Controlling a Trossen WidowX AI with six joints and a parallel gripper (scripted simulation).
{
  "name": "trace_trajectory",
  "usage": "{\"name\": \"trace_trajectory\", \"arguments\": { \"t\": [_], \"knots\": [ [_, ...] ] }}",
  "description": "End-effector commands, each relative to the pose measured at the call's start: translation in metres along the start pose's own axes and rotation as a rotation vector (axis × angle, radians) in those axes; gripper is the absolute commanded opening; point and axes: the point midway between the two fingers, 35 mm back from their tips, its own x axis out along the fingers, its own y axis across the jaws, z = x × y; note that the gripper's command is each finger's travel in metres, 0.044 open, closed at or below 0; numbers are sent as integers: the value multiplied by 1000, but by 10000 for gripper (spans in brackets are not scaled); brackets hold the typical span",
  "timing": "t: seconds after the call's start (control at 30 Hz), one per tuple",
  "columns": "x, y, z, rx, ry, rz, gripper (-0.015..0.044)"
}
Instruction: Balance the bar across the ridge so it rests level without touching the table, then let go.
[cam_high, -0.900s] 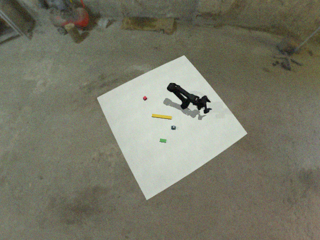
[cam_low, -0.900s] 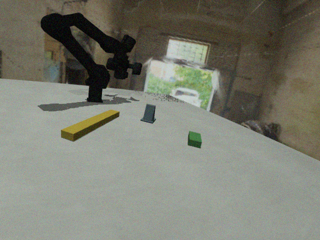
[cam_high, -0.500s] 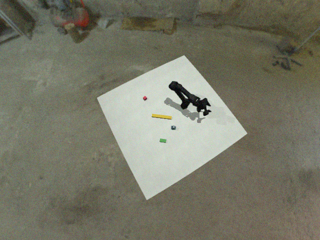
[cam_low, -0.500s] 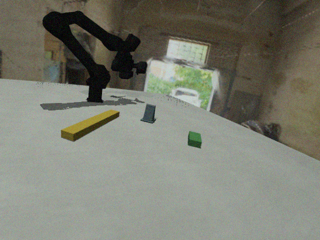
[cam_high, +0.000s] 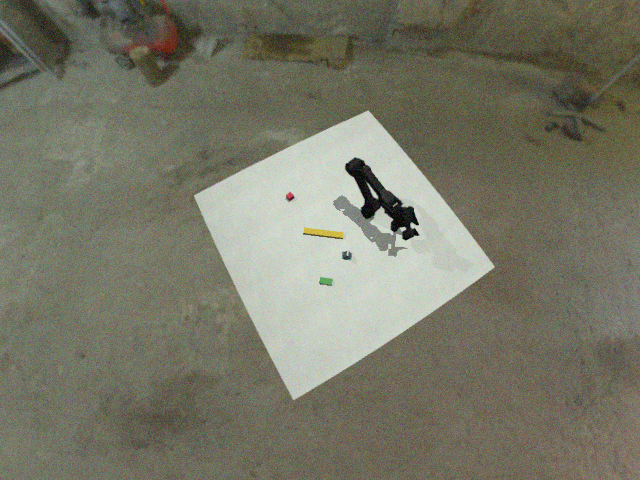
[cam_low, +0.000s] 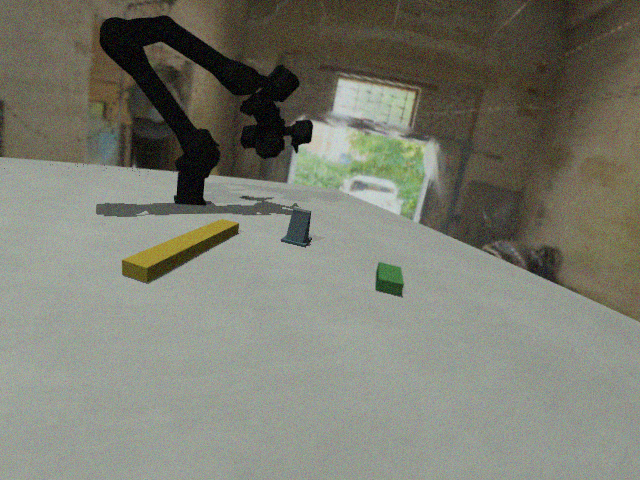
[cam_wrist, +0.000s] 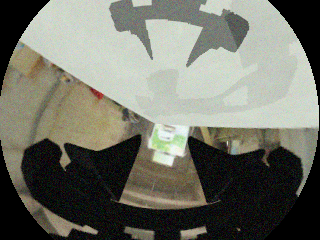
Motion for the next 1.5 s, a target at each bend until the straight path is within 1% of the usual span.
{"name": "trace_trajectory", "arguments": {
  "t": [0.0, 0.7, 1.47],
  "knots": [
    [-1, 15, 8, -17, -48, 37, 315],
    [-33, 93, 55, -86, -306, 202, 315],
    [-96, 152, 123, -120, -609, 252, 315]
  ]
}}
